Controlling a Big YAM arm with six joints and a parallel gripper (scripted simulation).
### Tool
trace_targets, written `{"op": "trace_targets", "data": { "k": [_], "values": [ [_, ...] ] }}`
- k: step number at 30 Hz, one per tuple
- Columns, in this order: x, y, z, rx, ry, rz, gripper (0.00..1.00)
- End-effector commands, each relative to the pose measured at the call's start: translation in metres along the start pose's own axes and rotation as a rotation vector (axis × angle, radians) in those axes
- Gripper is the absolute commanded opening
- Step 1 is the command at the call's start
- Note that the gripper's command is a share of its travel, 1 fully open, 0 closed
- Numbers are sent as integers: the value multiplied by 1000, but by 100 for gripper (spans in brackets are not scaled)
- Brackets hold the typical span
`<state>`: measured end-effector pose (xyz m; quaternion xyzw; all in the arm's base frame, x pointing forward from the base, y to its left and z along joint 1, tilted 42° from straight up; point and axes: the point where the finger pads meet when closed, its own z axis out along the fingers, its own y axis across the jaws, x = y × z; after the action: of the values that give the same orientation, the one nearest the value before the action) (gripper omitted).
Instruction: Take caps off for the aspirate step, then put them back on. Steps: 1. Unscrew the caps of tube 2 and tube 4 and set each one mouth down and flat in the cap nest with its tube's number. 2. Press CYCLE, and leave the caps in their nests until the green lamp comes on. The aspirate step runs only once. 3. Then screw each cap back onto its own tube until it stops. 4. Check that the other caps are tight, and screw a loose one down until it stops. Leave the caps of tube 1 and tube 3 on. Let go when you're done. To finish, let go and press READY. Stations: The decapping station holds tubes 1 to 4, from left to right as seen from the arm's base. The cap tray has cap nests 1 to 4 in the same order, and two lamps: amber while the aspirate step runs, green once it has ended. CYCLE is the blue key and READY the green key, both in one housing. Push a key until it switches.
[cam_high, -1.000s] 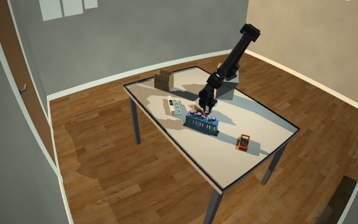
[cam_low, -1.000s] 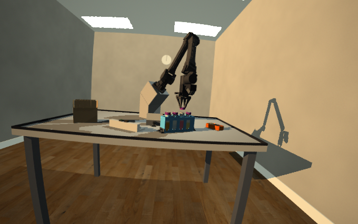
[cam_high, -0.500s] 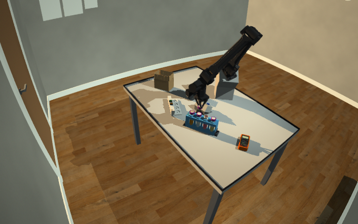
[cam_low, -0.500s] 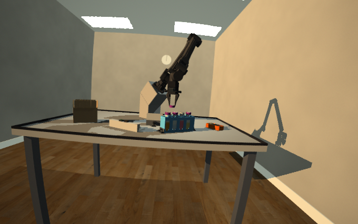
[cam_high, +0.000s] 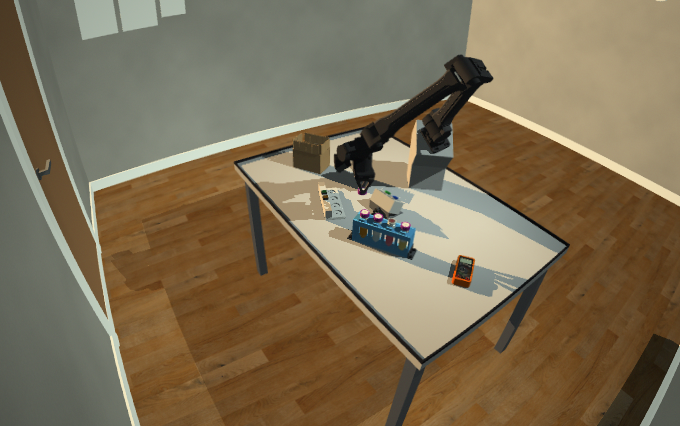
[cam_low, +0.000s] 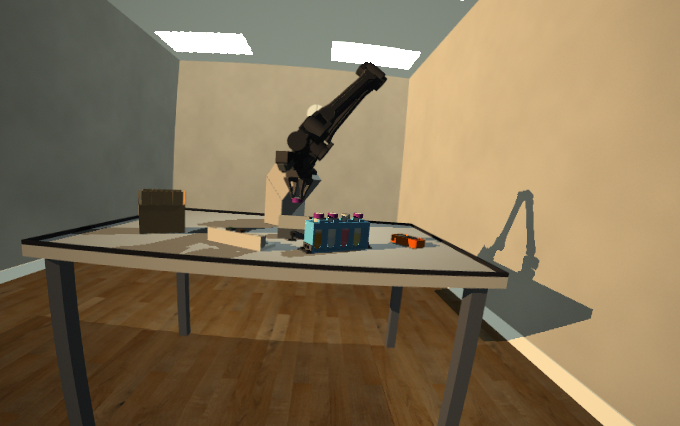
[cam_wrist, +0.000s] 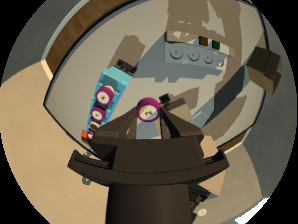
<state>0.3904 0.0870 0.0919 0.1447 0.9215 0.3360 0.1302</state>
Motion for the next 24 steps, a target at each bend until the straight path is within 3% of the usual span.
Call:
{"op": "trace_targets", "data": {
  "k": [1,10,12,18,21,23,24],
  "values": [
    [-35,-19,-4,-5,-37,-49,0],
    [-69,-88,-5,2,-21,-33,0],
    [-69,-88,-5,2,-21,-33,0],
    [-94,-132,-6,3,-22,-32,0],
    [-94,-132,-6,4,-22,-32,0],
    [-88,-114,-4,-3,-14,-72,0],
    [-89,-125,-4,3,-20,-42,0]
  ]
}}
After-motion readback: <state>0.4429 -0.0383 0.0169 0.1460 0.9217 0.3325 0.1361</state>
